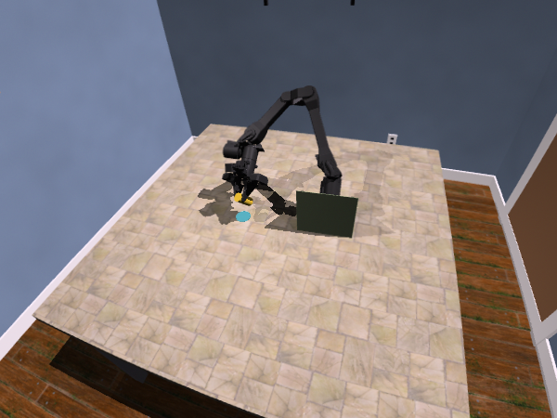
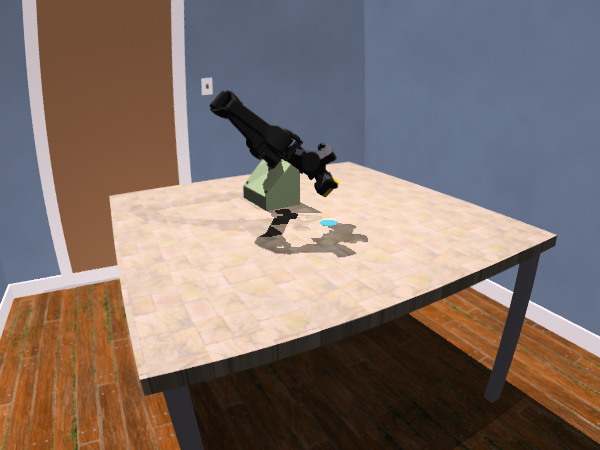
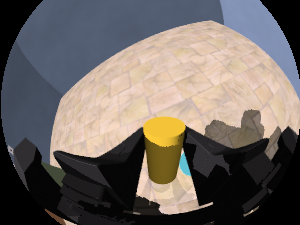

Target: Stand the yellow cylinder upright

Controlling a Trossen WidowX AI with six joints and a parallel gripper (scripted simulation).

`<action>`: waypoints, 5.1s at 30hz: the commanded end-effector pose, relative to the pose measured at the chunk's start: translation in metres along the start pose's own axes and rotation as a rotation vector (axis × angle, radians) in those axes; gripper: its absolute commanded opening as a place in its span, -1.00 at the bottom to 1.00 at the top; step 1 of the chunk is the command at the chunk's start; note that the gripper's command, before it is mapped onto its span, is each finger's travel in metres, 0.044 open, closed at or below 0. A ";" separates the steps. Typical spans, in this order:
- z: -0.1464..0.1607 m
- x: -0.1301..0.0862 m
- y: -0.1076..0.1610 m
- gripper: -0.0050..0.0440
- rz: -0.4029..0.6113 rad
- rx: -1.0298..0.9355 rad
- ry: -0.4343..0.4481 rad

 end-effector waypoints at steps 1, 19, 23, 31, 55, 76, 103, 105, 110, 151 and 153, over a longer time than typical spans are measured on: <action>0.002 -0.002 0.002 -0.37 -0.032 -0.010 0.009; 0.003 -0.007 0.013 -0.37 -0.155 -0.044 0.045; 0.003 -0.008 0.015 -0.37 -0.185 -0.054 0.056; 0.004 -0.010 0.021 -0.37 -0.243 -0.074 0.082; 0.007 -0.017 0.033 -0.37 -0.380 -0.130 0.158; 0.011 -0.024 0.045 -0.37 -0.496 -0.190 0.246; 0.015 -0.031 0.054 -0.37 -0.581 -0.244 0.326; 0.015 -0.031 0.054 -0.37 -0.581 -0.244 0.326; 0.015 -0.031 0.054 -0.37 -0.581 -0.244 0.326; -0.006 0.022 0.121 -0.37 -0.580 -0.243 0.326; -0.006 0.023 0.122 -0.37 -0.581 -0.244 0.326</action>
Point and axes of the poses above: the point midway between the two fingers, 35 mm back from their tips, its own x axis out along the fingers, its own z axis across the jaws, y = z × x, the point moved 9 cm from there along -x, back along the fingers, and after that the axes turned 6 degrees about -x, right-handed, at the moved point
